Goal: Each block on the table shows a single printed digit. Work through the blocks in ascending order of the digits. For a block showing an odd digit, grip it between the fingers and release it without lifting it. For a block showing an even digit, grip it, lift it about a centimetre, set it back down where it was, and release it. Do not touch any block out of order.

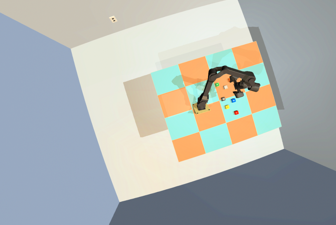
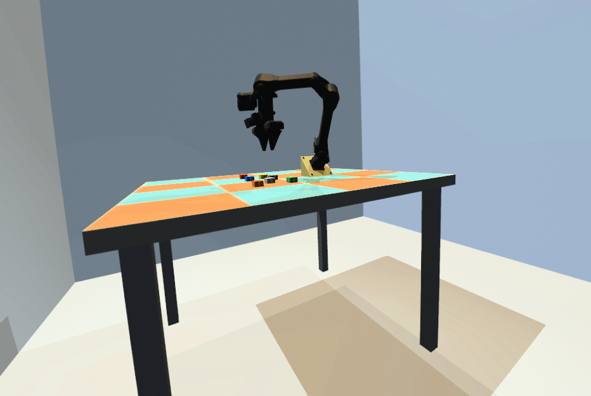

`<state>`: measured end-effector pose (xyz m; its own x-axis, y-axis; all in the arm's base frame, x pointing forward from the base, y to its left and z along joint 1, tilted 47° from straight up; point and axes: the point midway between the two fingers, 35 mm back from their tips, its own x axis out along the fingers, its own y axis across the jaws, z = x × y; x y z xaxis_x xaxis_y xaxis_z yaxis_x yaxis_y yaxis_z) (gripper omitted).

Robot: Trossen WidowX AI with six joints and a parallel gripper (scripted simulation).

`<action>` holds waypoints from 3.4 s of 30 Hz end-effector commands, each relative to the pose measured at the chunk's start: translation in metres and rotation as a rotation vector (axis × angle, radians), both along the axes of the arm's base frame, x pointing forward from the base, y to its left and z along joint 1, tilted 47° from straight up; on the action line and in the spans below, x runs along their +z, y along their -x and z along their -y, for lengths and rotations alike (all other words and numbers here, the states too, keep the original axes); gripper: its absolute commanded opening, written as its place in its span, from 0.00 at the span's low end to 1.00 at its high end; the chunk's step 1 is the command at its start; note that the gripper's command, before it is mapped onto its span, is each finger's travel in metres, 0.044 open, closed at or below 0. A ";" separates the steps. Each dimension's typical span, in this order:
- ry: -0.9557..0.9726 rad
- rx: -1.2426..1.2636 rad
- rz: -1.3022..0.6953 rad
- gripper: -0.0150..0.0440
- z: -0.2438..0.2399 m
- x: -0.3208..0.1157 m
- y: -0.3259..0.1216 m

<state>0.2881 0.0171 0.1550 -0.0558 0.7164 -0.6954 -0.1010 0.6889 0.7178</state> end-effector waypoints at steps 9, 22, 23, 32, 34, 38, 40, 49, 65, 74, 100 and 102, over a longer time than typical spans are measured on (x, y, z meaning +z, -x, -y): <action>0.024 -0.061 0.033 0.93 -0.024 0.031 0.076; 0.024 -0.061 0.033 0.93 -0.024 0.031 0.076; 0.024 -0.061 0.033 0.93 -0.024 0.031 0.076; 0.022 -0.059 0.030 0.93 -0.024 0.036 0.059; 0.019 -0.057 0.026 0.93 -0.027 0.042 0.037; 0.011 -0.053 0.018 0.93 -0.036 0.050 -0.008; 0.006 -0.050 0.013 0.93 -0.043 0.052 -0.029; -0.001 -0.046 0.007 0.93 -0.053 0.052 -0.055; -0.001 -0.046 0.007 0.93 -0.053 0.052 -0.055; 0.021 -0.025 0.005 0.93 0.029 -0.031 -0.063; 0.002 -0.001 0.003 0.93 0.083 -0.089 -0.044; 0.002 -0.001 0.003 0.93 0.083 -0.089 -0.044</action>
